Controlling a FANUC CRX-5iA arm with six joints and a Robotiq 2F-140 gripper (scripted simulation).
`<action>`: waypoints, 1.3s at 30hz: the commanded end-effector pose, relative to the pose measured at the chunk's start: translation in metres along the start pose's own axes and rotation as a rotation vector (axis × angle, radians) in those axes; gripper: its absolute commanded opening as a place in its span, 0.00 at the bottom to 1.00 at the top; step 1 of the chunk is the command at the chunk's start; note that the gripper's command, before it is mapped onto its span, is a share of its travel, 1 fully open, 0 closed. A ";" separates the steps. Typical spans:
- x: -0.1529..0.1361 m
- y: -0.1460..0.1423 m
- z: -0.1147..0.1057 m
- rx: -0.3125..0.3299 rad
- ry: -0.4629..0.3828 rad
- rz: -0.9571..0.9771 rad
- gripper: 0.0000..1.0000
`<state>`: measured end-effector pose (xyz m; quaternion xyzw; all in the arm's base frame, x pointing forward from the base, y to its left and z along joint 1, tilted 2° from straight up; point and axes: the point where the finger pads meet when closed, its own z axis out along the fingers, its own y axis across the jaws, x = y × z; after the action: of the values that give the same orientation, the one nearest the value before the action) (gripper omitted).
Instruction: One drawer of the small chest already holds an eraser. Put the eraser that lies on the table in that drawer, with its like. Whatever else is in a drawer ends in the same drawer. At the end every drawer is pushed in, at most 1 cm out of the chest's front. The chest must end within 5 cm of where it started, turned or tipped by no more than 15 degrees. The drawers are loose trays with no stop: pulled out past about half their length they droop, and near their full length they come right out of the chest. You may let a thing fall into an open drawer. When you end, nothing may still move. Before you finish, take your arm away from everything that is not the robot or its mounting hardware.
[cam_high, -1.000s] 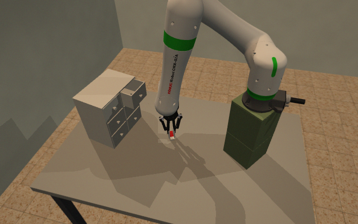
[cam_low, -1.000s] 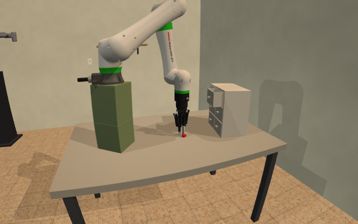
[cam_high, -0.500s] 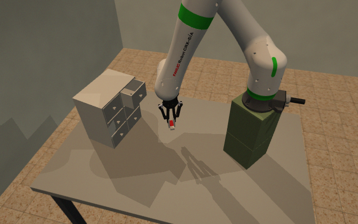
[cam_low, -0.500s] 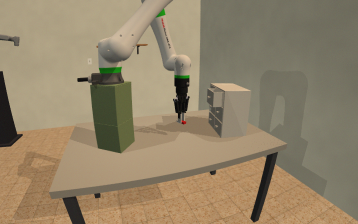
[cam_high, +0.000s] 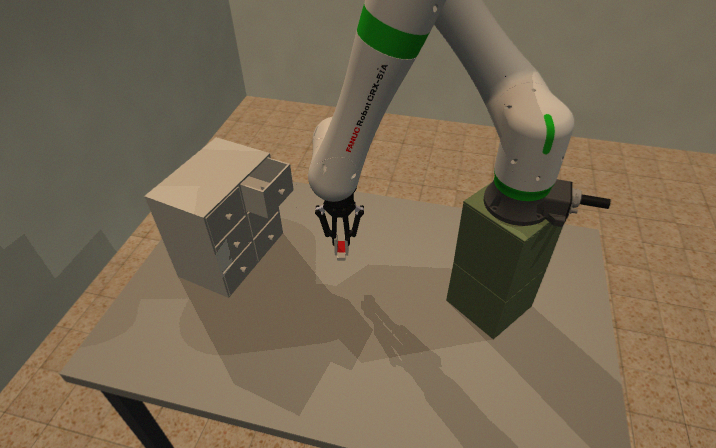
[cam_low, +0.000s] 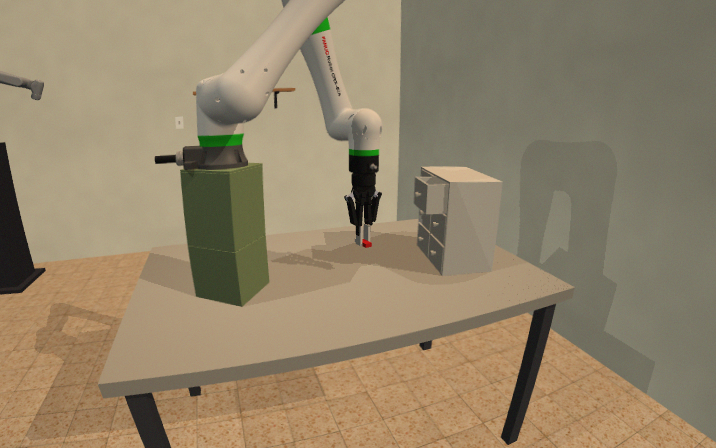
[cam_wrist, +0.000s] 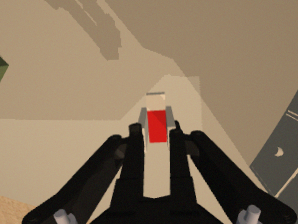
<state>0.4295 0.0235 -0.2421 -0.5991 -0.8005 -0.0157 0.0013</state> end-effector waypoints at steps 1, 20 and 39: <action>0.002 0.001 0.000 0.000 0.000 0.195 0.11; 0.022 0.011 0.000 0.000 0.000 1.222 0.11; 0.027 0.012 0.000 0.000 0.001 2.002 0.11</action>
<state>0.4336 0.0531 -0.2412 -0.9990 0.0426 -0.0078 0.0140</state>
